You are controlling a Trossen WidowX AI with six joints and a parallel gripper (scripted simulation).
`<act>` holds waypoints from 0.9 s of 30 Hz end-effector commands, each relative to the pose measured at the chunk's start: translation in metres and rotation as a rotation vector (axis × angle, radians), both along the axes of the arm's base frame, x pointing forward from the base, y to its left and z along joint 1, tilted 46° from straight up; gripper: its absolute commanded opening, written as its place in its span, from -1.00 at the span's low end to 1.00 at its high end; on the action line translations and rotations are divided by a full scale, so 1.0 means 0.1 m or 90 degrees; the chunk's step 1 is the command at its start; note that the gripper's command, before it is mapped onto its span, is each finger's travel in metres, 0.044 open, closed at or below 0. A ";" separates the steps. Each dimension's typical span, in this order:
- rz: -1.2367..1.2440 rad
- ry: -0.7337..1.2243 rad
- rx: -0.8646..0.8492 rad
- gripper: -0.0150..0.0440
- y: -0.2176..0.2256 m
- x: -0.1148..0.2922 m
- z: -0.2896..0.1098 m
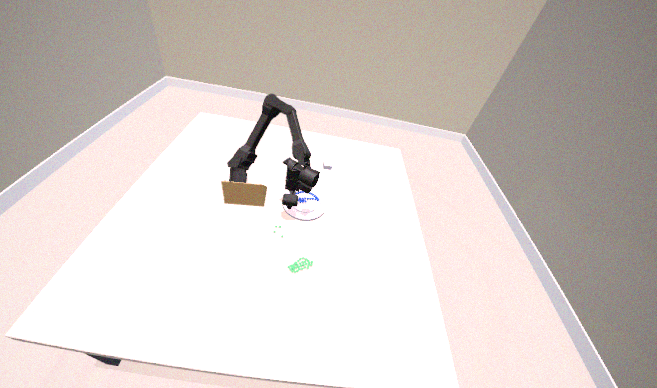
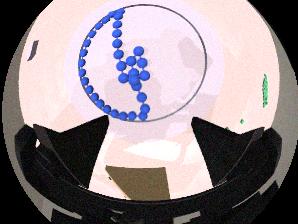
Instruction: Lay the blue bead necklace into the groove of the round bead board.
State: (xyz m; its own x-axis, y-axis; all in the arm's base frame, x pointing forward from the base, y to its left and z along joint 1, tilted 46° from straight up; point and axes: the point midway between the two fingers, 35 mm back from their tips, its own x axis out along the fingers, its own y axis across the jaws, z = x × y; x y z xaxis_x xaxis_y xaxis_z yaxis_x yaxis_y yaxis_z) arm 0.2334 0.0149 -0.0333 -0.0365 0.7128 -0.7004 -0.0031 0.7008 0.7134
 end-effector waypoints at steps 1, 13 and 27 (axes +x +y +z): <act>0.000 -0.002 0.001 1.00 -0.01 0.00 0.01; 0.000 -0.002 0.001 1.00 -0.01 0.00 0.01; 0.084 -0.089 0.004 0.38 -0.04 0.42 0.15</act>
State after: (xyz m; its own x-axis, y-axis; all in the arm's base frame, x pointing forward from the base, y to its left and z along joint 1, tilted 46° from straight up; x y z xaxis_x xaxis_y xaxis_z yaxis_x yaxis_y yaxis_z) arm 0.2567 0.0119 -0.0256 -0.0423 0.7120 -0.7009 -0.1164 0.6933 0.7112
